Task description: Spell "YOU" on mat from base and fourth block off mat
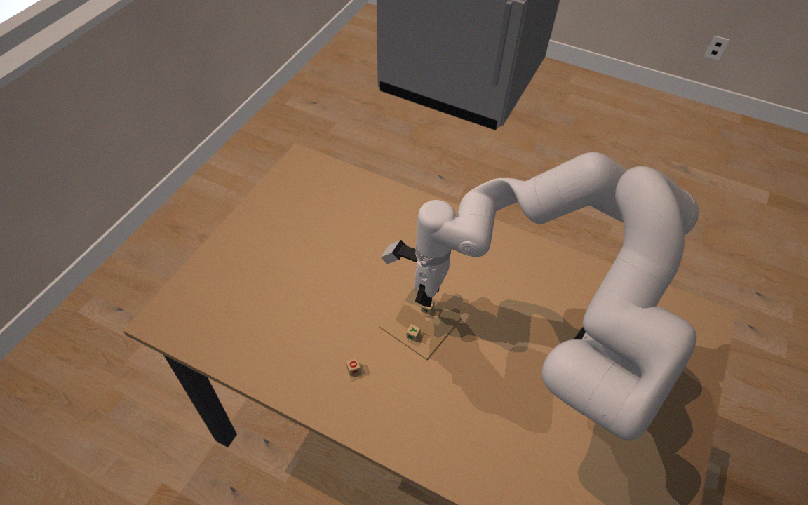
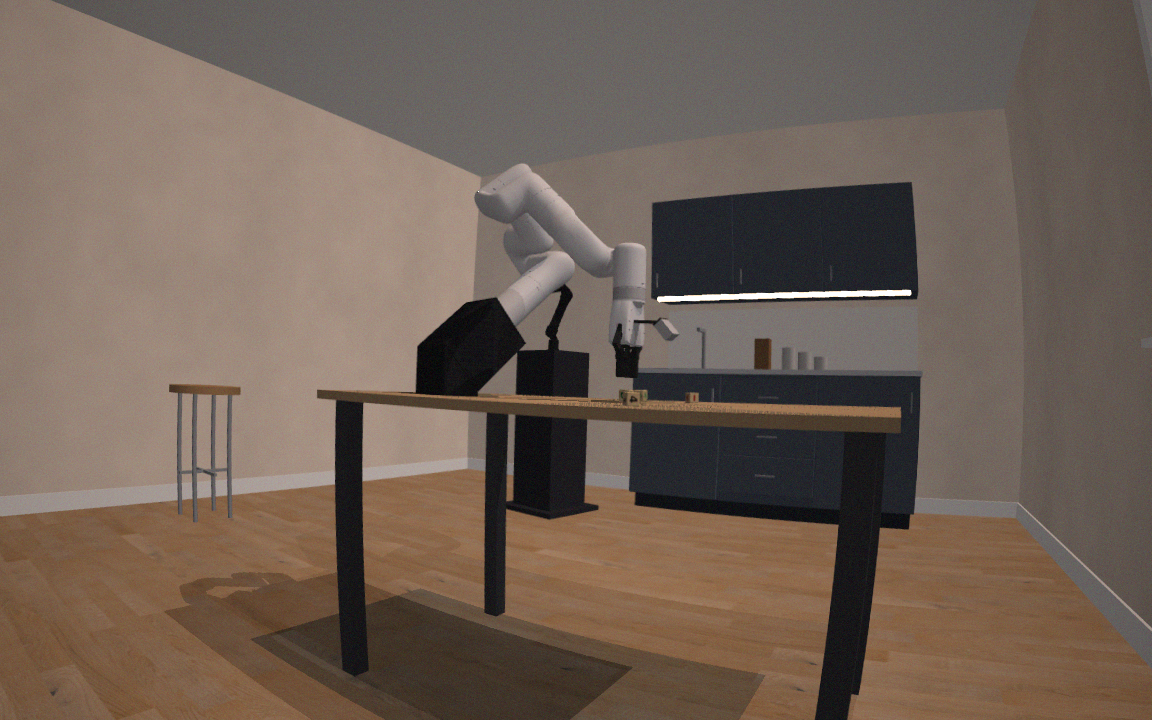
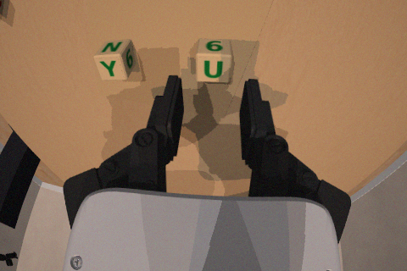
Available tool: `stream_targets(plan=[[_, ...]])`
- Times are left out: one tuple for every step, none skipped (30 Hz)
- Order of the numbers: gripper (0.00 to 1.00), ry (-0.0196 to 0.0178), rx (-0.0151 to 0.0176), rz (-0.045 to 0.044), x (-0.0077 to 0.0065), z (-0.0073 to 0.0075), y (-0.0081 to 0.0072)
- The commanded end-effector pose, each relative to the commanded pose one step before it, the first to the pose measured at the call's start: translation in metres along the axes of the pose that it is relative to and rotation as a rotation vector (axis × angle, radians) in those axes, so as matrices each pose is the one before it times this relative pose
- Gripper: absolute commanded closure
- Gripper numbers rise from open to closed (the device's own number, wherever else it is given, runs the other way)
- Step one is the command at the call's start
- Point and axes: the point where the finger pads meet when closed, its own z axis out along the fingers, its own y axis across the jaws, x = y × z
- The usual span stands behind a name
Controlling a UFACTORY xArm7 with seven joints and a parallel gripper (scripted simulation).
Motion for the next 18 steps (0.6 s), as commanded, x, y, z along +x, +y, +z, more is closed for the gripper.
stream_targets(plan=[[0.58, 0.00315, -0.00163, 0.00033, 0.00102, -0.02538, 0.0008], [0.58, 0.0, 0.0, 0.00001, 0.00001, -0.00382, 0.0], [0.58, 0.0, 0.0, 0.0, 0.0, -0.00326, 0.0], [0.58, 0.0, 0.0, -0.00001, -0.00001, -0.00267, 0.0], [0.58, 0.0, 0.0, 0.00001, 0.00001, -0.00209, 0.0], [0.58, 0.0, 0.0, 0.0, 0.0, -0.00151, 0.0], [0.58, 0.0, 0.0, 0.0, 0.0, -0.00099, 0.0], [0.58, 0.0, 0.0, 0.0, 0.0, -0.00055, 0.0], [0.58, 0.0, 0.0, 0.0, 0.0, -0.00022, 0.0], [0.58, 0.0, 0.0, 0.0, 0.0, 0.0, 0.0], [0.58, 0.0, 0.0, 0.0, 0.0, 0.0, 0.0], [0.58, 0.0, 0.0, 0.0, 0.0, -0.00003, 0.0], [0.0, 0.0, 0.0, 0.0, 0.0, 0.0, 0.0], [0.0, 0.0, 0.0, 0.0, 0.0, 0.0, 0.0], [0.0, 0.0, 0.0, 0.0, 0.0, 0.0, 0.0], [0.0, 0.0, 0.0, 0.0, 0.0, 0.0, 0.0], [0.0, 0.0, 0.0, 0.0, 0.0, 0.0, 0.0], [0.0, 0.0, 0.0, 0.0, 0.0, 0.0, 0.0]])
